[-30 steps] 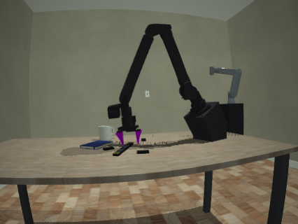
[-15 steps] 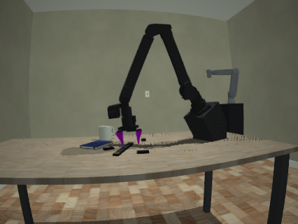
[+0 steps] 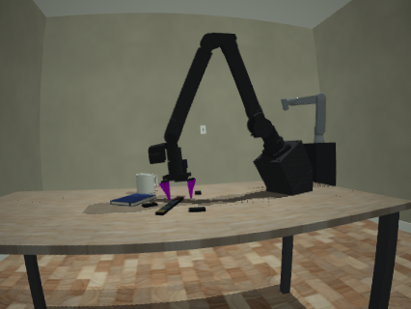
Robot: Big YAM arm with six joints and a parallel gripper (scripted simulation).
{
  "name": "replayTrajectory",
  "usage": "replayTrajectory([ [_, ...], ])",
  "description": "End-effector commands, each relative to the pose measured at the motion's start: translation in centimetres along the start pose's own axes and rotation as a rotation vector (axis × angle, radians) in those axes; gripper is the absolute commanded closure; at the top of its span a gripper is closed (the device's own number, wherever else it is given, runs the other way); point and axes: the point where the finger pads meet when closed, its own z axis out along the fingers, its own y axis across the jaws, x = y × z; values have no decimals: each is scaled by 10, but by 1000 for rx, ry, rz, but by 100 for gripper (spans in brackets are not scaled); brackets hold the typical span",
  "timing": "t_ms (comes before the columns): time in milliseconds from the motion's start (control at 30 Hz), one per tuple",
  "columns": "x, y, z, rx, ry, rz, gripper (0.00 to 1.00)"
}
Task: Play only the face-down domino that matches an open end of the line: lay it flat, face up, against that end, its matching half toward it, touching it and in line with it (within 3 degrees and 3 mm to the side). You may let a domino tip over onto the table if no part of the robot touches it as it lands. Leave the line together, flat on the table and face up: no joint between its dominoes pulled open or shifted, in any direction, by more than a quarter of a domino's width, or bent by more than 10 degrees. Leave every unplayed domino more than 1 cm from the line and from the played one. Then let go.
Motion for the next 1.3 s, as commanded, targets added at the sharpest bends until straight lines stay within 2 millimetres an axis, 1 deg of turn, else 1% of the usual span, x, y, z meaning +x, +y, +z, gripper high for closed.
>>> replayTrajectory([
  [0,1,5,-1,-11,1,-3,7],
  [267,2,16,2,-27,0,-12,7],
  [500,2,16,2,-27,0,-12,7],
  [533,1,4,-2,-9,1,-2,7],
  [833,2,17,2,-33,1,-13,7],
  [1067,2,17,2,-33,1,-13,7],
  [1100,1,4,-1,-11,1,-2,7],
  [1267,1,13,1,-27,2,-9,7],
])
